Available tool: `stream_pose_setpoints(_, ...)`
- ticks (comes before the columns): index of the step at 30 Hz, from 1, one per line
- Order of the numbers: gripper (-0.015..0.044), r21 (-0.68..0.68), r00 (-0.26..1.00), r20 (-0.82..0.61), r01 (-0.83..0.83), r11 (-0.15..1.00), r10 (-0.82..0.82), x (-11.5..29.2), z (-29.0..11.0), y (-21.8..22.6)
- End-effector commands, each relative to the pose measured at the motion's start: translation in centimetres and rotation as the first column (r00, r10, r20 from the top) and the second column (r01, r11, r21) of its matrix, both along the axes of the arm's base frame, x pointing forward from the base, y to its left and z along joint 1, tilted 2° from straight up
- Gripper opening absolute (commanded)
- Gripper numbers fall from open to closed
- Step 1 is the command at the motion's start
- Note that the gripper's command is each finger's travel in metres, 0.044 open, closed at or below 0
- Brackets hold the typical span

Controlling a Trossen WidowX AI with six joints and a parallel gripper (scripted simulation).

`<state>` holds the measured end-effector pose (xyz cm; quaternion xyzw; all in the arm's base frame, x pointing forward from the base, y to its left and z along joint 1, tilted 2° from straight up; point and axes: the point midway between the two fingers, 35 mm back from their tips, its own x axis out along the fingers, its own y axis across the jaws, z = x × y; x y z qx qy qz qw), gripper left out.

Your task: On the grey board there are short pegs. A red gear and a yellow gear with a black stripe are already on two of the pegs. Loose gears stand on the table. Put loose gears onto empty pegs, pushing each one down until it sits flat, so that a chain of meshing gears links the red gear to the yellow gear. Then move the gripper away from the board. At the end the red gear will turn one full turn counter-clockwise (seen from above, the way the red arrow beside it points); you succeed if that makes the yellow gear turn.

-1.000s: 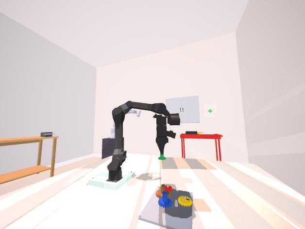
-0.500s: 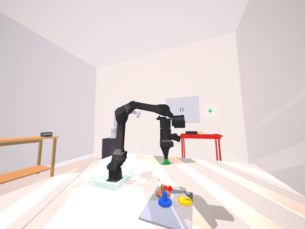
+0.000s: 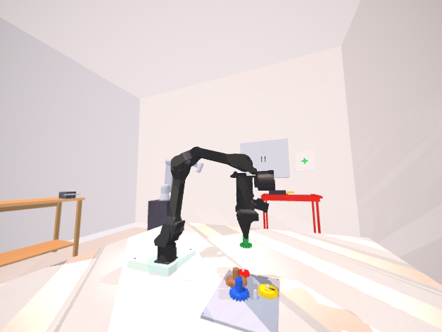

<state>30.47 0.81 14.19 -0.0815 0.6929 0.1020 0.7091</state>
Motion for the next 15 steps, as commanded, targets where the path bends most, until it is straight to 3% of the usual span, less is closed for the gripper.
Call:
stream_pose_setpoints(1,0.0000,-0.001,1.000,0.004,-0.003,1.000,0.003,0.7,-0.4,-0.8)
stream_pose_setpoints(15,0.0000,-0.001,1.000,0.004,-0.011,1.000,0.011,2.4,-2.1,-4.3)
